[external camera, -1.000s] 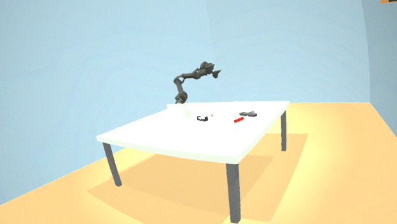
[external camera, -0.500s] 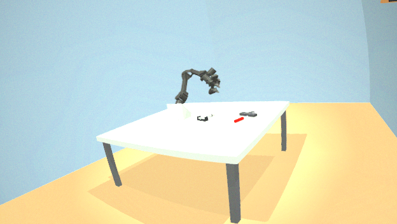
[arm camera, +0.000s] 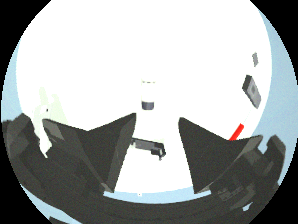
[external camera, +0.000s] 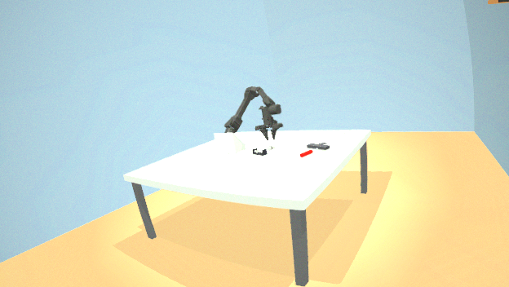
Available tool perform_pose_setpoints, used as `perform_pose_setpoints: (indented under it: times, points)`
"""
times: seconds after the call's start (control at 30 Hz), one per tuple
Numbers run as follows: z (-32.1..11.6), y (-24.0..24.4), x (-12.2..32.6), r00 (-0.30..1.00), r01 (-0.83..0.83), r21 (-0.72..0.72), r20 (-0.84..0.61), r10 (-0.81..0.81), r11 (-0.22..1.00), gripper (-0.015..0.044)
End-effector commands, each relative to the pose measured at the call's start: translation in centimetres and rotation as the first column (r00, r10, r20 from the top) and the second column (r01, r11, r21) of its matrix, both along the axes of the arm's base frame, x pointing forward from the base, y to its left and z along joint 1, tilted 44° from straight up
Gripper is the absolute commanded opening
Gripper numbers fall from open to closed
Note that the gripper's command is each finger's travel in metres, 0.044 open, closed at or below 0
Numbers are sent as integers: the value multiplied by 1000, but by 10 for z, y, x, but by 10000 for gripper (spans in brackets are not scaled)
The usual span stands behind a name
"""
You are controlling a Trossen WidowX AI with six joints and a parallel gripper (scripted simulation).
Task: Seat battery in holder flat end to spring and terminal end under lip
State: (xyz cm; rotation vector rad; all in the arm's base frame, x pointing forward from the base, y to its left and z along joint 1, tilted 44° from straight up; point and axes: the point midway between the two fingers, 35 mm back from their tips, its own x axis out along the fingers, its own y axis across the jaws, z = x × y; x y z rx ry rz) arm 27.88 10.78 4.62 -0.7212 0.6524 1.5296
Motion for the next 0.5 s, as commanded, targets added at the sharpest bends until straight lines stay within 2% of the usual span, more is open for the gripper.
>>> perform_pose_setpoints:
  times: [0.0,0.47]
  points:
    - [-3,8,-9,995,-88,63,-31,90,994,231]
    - [-12,16,-9,996,-87,62,-31,89,994,231]
